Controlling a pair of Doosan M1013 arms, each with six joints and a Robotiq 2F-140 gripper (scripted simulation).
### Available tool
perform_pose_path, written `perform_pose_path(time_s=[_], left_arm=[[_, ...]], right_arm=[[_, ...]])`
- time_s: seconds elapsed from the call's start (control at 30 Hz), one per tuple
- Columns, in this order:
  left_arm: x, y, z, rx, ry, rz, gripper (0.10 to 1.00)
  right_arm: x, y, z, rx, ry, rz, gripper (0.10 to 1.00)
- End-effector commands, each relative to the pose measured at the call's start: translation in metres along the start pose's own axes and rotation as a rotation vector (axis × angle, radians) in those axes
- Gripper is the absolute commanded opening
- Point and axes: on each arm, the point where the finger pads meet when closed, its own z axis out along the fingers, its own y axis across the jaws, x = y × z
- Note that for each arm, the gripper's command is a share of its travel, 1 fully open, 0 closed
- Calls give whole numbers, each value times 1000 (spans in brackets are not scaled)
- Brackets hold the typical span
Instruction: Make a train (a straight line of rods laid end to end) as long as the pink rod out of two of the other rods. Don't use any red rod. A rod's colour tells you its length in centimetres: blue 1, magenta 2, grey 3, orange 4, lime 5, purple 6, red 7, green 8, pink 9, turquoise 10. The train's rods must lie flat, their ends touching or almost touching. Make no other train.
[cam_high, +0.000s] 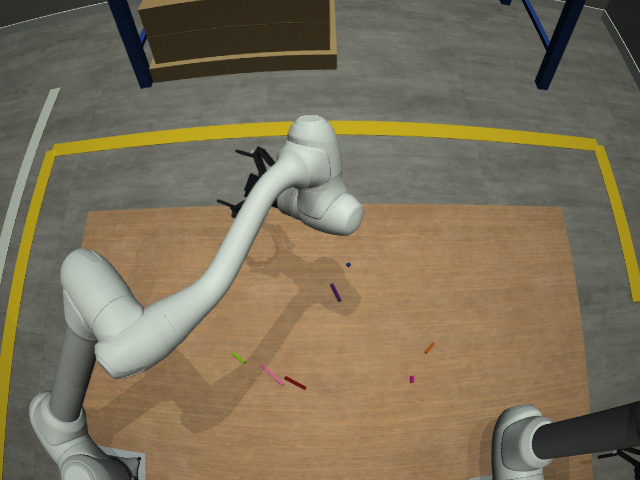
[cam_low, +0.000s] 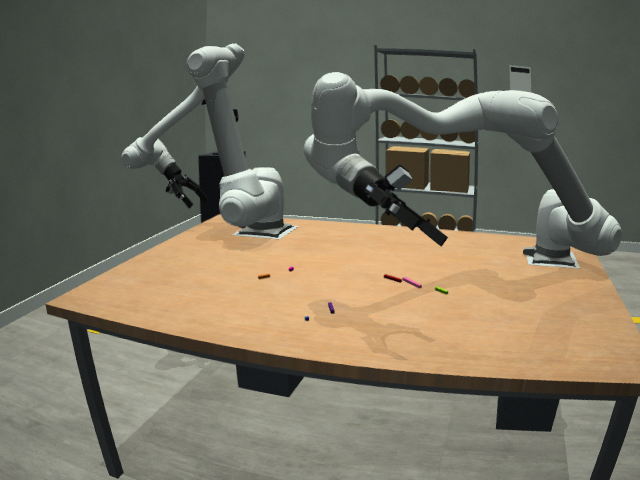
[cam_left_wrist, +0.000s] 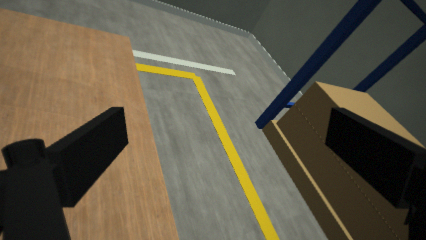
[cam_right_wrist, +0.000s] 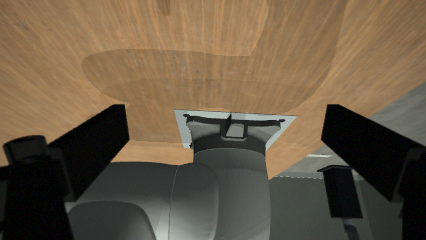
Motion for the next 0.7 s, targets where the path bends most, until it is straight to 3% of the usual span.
perform_pose_path(time_s=[0.0,0.1,0.17,0.43,0.6,0.67], left_arm=[[-16,-29,-19,19,-110,-127,1000],[-21,-37,-24,33,-137,-160,1000],[-36,-67,-44,85,-219,-271,1000],[-61,-135,-90,237,-364,-507,1000],[-74,-181,-123,361,-433,-658,1000],[-74,-181,-123,361,-433,-658,1000]], right_arm=[[0,0,0,0,1,0,1000],[0,0,0,0,1,0,1000],[0,0,0,0,1,0,1000],[0,0,0,0,1,0,1000],[0,0,0,0,1,0,1000],[0,0,0,0,1,0,1000]])
